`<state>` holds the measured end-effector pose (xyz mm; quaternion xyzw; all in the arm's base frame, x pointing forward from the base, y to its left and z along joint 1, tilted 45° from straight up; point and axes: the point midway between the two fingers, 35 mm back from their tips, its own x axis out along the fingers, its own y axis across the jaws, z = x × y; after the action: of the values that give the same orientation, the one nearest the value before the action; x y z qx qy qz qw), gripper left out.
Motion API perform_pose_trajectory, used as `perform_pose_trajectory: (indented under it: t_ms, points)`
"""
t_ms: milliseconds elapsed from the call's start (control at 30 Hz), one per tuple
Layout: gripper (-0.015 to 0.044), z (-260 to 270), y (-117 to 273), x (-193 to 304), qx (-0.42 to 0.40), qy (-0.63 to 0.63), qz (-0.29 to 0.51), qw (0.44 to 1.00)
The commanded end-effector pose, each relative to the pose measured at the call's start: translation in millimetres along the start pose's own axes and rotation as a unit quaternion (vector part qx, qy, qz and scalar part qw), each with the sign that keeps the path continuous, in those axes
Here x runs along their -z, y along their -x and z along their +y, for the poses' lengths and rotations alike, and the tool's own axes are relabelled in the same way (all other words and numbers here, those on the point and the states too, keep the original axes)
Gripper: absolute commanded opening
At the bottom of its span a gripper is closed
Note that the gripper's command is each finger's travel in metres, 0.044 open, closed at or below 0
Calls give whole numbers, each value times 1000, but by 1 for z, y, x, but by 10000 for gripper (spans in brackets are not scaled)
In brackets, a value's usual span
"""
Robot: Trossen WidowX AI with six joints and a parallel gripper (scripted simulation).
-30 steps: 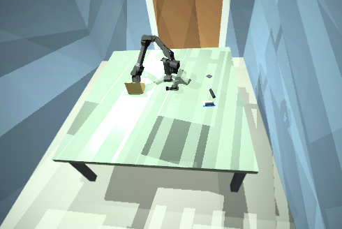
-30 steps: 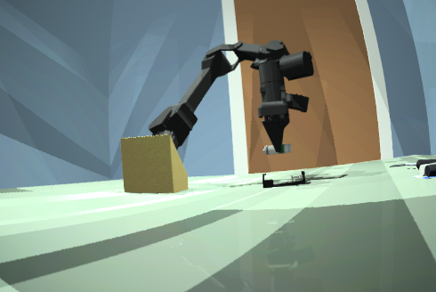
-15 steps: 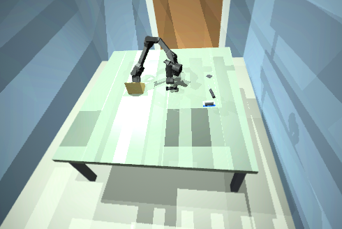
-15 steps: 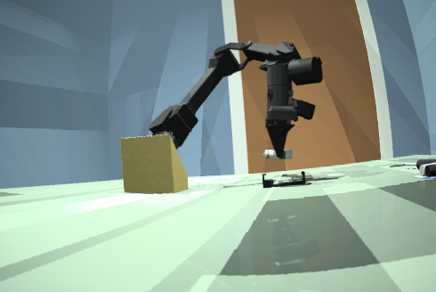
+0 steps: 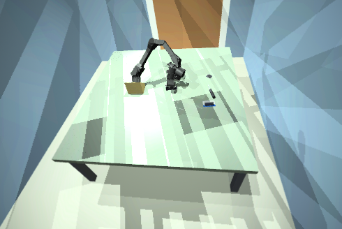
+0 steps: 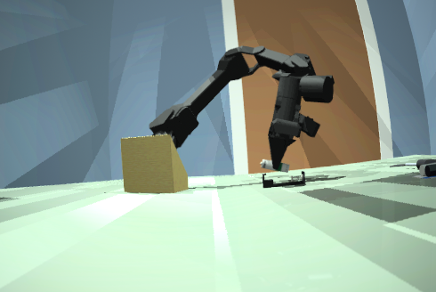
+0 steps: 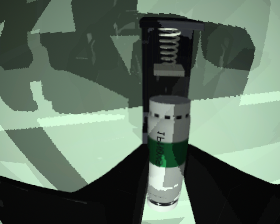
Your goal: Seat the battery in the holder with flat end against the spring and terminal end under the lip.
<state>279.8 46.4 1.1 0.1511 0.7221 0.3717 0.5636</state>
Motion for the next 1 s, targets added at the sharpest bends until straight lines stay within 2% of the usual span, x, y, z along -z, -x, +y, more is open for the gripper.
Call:
perform_pose_trajectory:
  t_ms: [0,967]
  points:
    - [59,-1,-2,-3,2,2,16,1000]
    - [59,0,-13,-14,0,1,121,993]
